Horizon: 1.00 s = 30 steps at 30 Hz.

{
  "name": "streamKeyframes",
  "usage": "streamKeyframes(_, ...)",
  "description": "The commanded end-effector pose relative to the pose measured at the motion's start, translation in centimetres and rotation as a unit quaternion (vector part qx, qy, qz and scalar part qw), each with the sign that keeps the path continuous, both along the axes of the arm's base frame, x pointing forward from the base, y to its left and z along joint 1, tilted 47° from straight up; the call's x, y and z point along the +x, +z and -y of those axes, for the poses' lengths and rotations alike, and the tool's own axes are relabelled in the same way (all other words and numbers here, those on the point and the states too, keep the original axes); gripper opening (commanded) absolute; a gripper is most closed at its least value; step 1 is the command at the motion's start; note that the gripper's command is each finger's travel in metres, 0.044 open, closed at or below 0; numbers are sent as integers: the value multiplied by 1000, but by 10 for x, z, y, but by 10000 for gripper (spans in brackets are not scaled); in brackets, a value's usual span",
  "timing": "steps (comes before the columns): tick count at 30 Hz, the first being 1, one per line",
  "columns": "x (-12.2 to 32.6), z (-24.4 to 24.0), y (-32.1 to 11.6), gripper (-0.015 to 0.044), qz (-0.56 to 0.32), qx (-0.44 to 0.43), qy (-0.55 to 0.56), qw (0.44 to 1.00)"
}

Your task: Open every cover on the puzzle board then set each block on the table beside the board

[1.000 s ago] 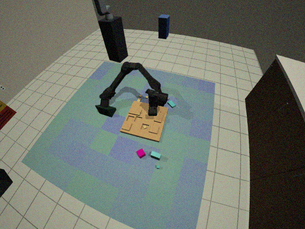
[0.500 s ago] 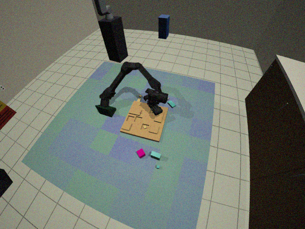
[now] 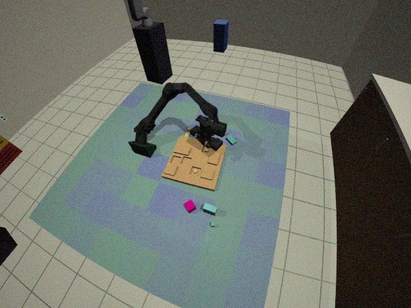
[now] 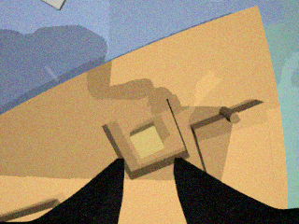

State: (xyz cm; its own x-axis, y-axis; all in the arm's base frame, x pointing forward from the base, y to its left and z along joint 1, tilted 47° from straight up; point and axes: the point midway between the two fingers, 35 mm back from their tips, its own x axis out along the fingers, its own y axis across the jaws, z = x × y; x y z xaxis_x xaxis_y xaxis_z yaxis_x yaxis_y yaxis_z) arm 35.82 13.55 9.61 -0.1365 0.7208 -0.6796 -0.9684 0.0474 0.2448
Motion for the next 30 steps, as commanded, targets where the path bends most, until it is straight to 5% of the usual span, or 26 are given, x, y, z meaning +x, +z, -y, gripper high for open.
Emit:
streamKeyframes(1, 3, 6, 6, 144, 40, 6, 34, 999)
streamKeyframes(15, 5, 22, 21, 144, 165, 29, 152, 974)
streamKeyframes(30, 4, 11, 10, 144, 171, 30, 157, 972)
